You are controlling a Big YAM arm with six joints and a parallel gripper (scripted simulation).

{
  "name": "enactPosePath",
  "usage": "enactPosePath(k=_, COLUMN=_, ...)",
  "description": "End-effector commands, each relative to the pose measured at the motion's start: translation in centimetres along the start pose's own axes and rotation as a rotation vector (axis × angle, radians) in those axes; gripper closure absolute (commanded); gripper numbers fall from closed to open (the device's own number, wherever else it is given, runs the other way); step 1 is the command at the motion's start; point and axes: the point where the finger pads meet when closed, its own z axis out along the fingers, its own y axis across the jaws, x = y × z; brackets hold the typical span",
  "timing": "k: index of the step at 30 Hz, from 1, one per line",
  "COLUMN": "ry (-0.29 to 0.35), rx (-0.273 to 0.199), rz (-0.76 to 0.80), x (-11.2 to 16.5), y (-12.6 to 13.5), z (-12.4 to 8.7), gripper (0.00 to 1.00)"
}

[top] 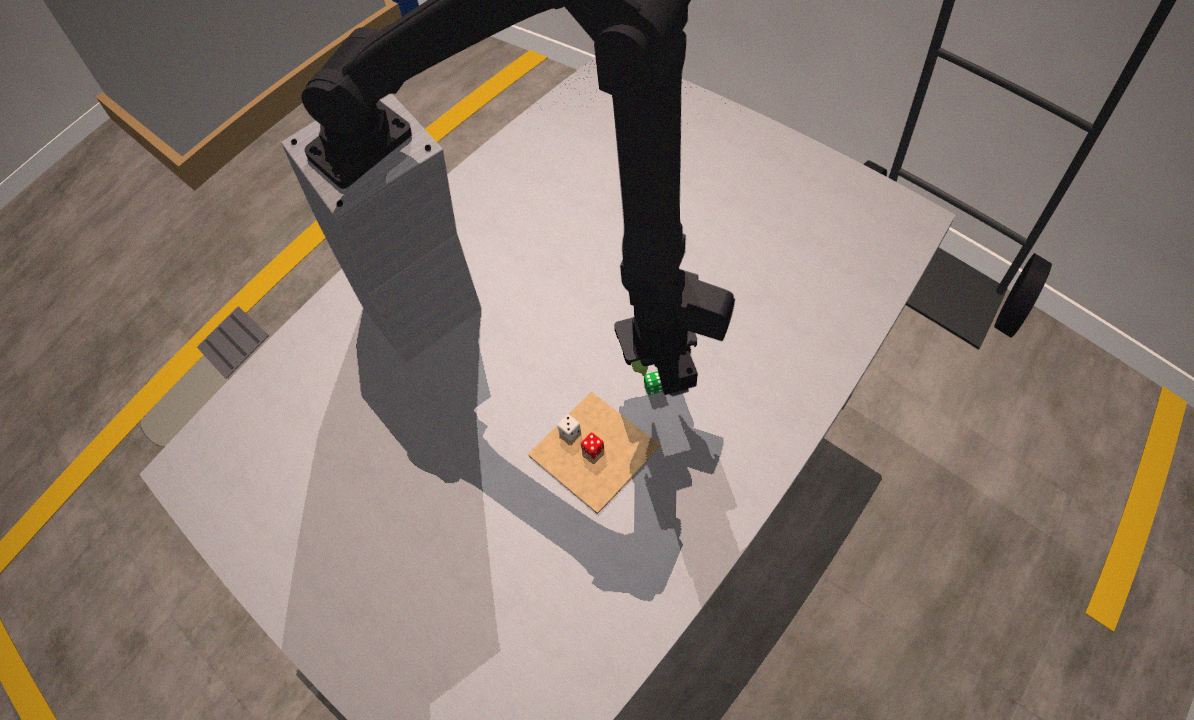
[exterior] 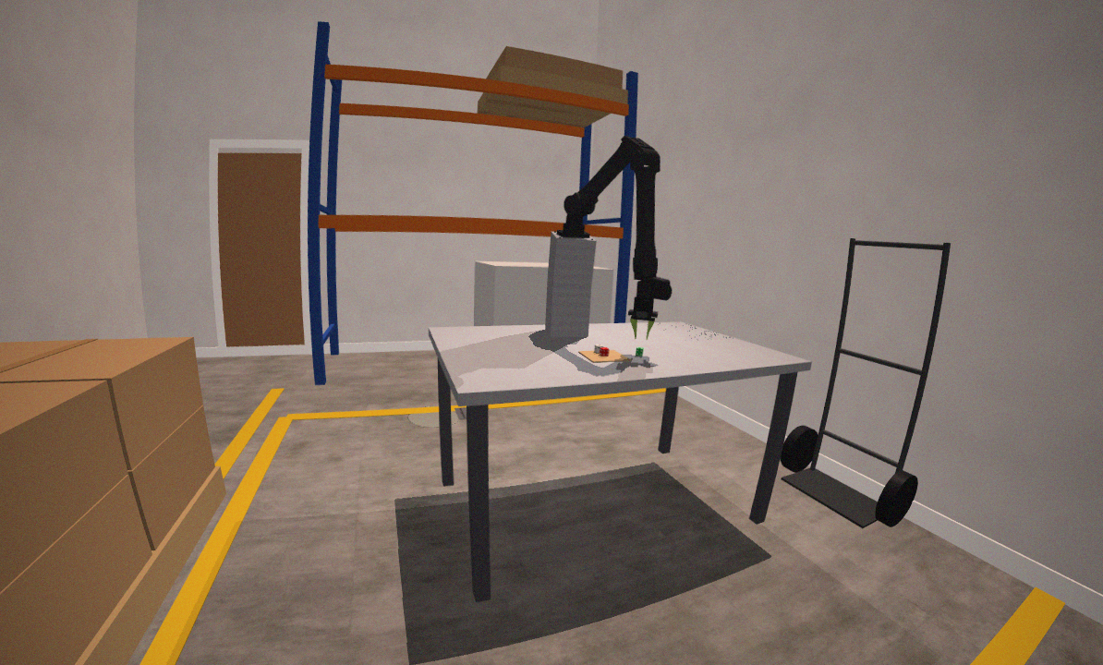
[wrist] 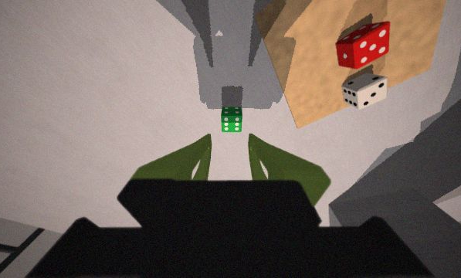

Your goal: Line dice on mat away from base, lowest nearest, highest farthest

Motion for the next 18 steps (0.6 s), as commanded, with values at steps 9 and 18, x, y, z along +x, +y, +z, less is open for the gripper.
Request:
enactPosePath(k=9, ry=-0.004, rx=-0.001, rz=0.0, x=-0.3, y=-0.2, z=2.1, gripper=0.61)
enactPosePath(k=18, ry=-0.004, rx=-0.001, rz=-0.001, x=-0.2, y=-0.2, z=2.6, gripper=0.61)
